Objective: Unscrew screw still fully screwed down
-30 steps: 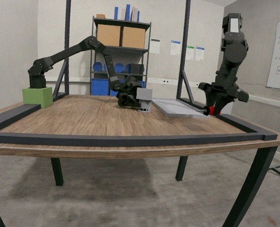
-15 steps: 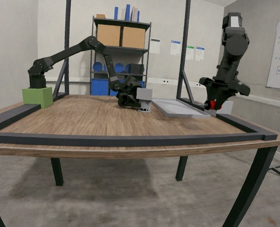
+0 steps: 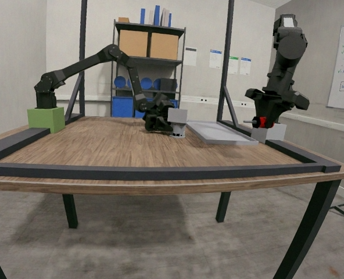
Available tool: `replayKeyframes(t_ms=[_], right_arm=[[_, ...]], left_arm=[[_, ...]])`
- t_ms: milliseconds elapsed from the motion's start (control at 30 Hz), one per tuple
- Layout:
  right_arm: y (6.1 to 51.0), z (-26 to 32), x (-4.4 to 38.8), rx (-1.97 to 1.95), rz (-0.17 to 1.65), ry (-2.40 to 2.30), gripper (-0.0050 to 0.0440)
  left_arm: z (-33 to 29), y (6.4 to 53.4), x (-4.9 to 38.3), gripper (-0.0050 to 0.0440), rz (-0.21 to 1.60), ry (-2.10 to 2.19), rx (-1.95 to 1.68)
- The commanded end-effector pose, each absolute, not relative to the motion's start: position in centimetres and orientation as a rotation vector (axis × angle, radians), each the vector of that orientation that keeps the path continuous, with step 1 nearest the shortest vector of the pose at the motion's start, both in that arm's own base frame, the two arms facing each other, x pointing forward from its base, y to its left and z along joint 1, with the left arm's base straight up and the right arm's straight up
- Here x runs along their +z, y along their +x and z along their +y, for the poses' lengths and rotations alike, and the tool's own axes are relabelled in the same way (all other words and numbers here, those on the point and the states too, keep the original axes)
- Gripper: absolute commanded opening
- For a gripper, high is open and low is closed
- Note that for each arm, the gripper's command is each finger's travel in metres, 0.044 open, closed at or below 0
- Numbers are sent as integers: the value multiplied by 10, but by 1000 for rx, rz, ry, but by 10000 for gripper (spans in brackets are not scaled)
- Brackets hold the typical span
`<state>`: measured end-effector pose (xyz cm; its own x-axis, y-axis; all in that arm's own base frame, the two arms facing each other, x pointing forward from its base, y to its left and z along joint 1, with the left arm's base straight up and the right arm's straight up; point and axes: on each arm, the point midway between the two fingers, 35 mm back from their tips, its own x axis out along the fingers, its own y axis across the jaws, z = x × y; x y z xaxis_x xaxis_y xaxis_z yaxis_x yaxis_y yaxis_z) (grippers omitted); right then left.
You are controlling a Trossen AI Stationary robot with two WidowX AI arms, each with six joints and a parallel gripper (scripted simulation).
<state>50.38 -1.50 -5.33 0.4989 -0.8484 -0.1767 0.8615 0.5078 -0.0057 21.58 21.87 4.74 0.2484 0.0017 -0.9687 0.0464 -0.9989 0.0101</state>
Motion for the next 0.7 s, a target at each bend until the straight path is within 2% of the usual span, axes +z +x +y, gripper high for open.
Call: replayKeyframes(t_ms=[0, 667], right_arm=[[510, -16, -39, -1039, 136, 112, 245], [510, -16, -39, -1039, 136, 112, 245]], left_arm=[[225, 223, 71, 135, 89, 2517, -1873], [225, 223, 83, 135, 89, 2519, -1872]])
